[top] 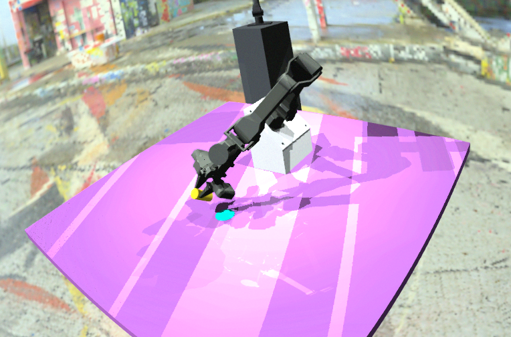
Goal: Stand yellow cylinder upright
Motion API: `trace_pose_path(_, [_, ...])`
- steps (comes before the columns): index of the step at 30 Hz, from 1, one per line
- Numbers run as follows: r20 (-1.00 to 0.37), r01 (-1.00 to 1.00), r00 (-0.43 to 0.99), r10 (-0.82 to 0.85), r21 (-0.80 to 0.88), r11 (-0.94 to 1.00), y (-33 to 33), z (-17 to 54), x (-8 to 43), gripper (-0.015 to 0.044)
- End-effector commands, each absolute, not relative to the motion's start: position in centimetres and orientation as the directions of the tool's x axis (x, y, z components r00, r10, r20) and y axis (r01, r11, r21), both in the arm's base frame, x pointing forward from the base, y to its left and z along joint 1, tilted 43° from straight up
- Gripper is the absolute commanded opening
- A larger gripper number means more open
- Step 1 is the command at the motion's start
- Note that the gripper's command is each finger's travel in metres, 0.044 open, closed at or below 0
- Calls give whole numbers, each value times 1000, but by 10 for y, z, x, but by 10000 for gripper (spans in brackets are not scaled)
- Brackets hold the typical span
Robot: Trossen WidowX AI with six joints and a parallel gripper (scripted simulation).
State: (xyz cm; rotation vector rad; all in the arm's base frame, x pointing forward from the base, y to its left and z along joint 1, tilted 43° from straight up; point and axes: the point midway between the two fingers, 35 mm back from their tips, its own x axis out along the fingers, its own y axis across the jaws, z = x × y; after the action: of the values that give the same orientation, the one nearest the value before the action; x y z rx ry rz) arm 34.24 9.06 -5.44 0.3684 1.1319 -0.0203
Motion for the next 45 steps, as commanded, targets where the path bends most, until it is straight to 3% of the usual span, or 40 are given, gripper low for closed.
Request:
trace_pose_path(1, [-874,214,461,151,274,938,89,-53,343,105])
trace_pose_path(45, [-718,273,694,54,332,903,93,-35,337,105])
